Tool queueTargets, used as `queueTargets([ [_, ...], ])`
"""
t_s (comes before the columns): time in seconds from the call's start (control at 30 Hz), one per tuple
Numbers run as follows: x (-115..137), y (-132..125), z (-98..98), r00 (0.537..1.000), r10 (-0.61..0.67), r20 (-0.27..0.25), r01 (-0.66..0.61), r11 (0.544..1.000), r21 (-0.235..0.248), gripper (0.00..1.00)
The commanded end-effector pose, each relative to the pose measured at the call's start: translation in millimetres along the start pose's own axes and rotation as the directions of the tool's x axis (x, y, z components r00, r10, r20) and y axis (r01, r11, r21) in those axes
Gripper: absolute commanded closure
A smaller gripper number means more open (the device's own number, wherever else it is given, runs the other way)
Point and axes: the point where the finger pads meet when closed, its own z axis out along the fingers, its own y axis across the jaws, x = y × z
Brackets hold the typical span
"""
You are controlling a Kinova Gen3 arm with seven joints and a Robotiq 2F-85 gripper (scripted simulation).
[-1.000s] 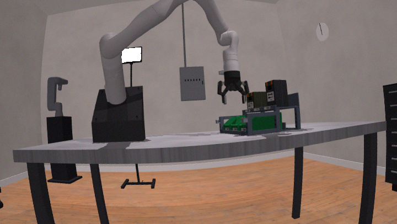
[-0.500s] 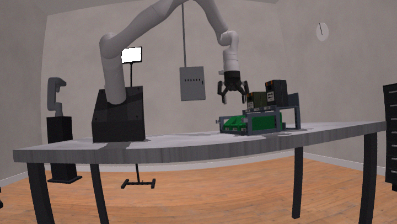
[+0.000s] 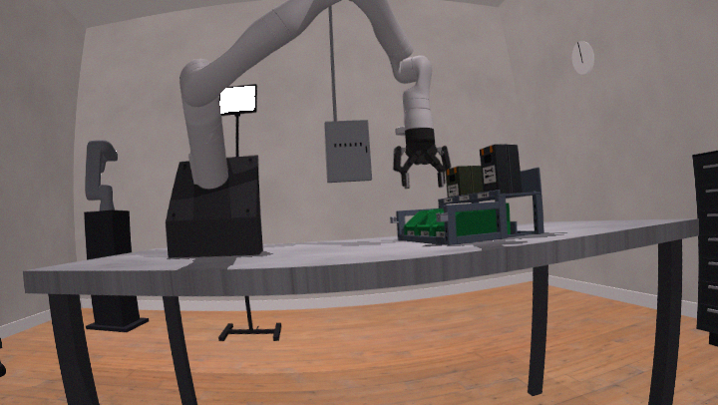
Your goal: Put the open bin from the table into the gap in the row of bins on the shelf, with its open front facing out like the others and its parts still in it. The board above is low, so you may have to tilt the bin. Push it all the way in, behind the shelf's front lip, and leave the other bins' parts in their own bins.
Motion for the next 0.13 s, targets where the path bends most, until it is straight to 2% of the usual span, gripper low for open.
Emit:
queueTargets([
  [0.0,0.3,0.6,-1.2,1.000,0.000,-0.001,0.000,1.000,-0.002,0.00],
  [0.1,0.3,0.6,-1.2,1.000,0.000,-0.001,0.000,1.000,-0.002,0.00],
])
